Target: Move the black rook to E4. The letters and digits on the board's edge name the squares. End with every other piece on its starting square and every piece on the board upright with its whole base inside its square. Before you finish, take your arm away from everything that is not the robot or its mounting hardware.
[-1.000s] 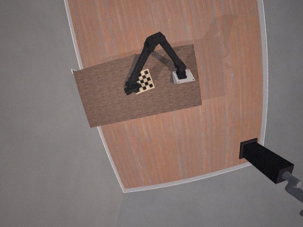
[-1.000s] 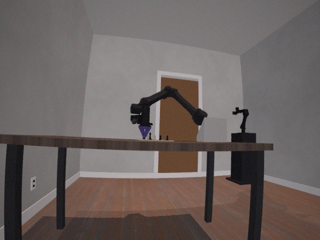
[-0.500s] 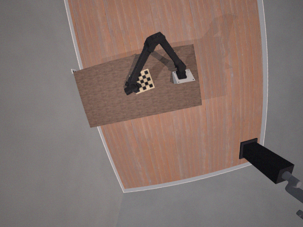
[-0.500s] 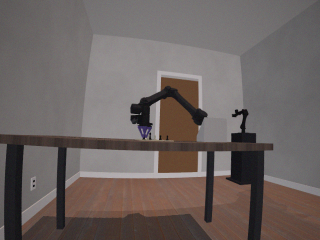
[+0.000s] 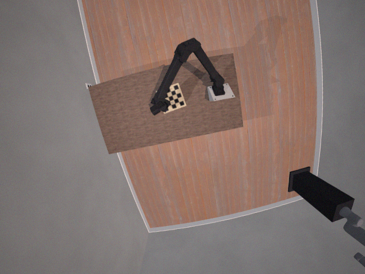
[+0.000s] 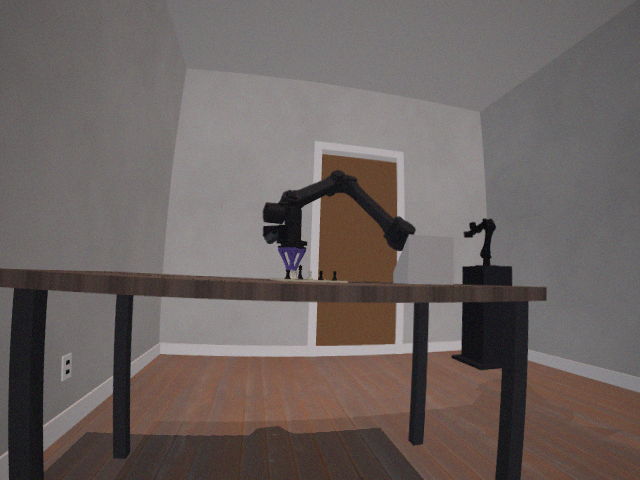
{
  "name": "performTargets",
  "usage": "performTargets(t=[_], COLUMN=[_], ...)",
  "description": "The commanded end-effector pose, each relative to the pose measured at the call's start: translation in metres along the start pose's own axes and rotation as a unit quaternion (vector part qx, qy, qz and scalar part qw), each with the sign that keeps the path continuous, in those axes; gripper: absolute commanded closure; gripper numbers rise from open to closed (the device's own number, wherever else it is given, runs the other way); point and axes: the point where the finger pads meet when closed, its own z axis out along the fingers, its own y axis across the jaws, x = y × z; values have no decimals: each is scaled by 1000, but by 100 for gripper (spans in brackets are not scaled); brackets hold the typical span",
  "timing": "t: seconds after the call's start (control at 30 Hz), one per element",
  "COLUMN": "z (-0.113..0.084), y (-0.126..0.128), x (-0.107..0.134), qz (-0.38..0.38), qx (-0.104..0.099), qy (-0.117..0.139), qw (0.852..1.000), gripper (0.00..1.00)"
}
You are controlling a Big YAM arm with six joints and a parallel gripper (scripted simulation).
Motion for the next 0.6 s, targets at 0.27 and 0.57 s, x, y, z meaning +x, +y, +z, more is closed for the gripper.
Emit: performTargets(t=[0.27,0.57], z=[-85,-92], y=[15,8], x=[-23,-27], qz=[26,33], qx=[-31,-23], qy=[-25,-16], qw=[999,999], gripper=[65,65])
